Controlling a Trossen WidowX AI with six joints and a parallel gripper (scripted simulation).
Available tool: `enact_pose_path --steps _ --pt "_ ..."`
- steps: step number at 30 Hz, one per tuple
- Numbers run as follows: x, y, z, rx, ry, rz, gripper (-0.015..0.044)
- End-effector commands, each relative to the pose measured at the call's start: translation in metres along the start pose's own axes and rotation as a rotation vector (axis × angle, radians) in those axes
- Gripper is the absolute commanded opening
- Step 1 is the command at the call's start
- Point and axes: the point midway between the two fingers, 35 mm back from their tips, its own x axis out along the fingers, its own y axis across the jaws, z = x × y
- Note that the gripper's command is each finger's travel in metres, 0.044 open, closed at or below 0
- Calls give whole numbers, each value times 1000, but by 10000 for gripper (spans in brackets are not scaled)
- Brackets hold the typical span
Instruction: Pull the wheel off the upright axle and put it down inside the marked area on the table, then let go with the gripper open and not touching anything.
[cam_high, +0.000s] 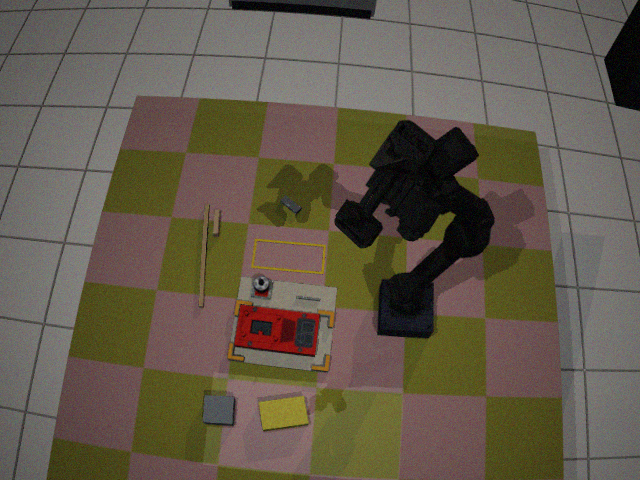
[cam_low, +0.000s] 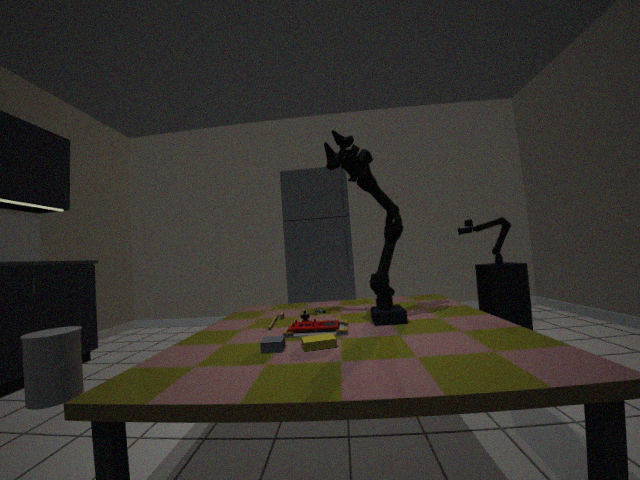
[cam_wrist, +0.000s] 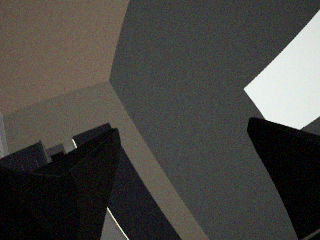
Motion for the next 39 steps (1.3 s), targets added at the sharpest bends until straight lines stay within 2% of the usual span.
enact_pose_path --steps 1,4,13,22,31,39 --pt "0 1 -1 5 2 3 374" --pt "5 17 -12 73 35 43 300" --pt "15 94 -70 400 235 207 300" --pt "3 169 -130 710 493 308 300" --pt "-24 243 -183 1017 793 344 300" --pt "-65 310 -221 1321 1130 308 300"
